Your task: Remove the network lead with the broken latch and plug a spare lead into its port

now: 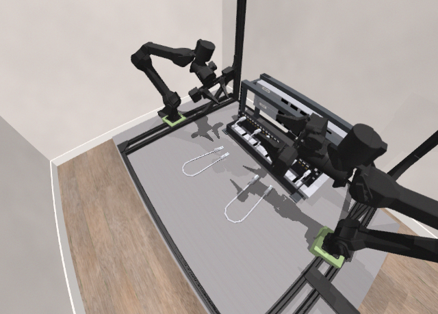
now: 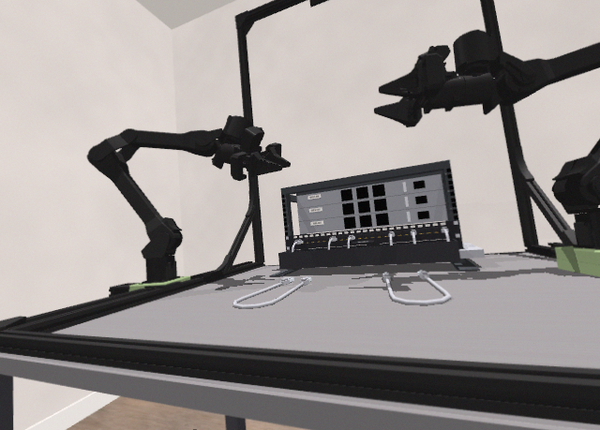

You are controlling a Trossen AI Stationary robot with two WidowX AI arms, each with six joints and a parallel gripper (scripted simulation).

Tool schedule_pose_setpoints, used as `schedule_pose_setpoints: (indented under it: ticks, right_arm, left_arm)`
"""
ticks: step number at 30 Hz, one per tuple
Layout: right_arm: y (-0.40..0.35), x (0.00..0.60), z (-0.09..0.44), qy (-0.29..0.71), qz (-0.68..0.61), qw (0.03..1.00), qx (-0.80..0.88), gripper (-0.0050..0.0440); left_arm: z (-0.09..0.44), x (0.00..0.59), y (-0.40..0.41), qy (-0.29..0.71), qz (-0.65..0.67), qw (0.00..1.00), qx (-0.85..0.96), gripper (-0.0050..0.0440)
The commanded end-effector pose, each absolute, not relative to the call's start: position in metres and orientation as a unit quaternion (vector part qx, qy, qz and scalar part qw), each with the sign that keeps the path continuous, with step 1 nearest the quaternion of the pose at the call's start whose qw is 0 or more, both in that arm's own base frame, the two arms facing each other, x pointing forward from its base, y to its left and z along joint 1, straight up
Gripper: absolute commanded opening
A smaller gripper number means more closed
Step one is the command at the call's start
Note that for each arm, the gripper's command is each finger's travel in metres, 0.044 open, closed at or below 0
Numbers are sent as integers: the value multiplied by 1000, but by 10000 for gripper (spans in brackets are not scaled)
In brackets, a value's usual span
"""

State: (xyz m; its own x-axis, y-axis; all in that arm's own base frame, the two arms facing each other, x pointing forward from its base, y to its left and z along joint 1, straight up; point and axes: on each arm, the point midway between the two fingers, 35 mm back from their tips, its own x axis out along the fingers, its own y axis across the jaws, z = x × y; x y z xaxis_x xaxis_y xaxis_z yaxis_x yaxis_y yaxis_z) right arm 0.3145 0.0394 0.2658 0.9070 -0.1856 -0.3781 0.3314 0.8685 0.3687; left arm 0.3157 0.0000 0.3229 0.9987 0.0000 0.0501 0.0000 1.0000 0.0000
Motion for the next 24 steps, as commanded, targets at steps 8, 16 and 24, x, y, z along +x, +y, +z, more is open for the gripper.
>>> schedule_pose_setpoints:
  ticks: [8,16,24]
  right_arm:
    - [47,315,259,192,-155,938,242,176]
    - [63,314,238,261,-203,889,316,176]
    - [63,314,238,261,-203,889,316,176]
  left_arm:
    - [323,316,0,-25,0,1000,0,440]
    - [323,316,0,-25,0,1000,0,440]
    - [323,316,0,-25,0,1000,0,440]
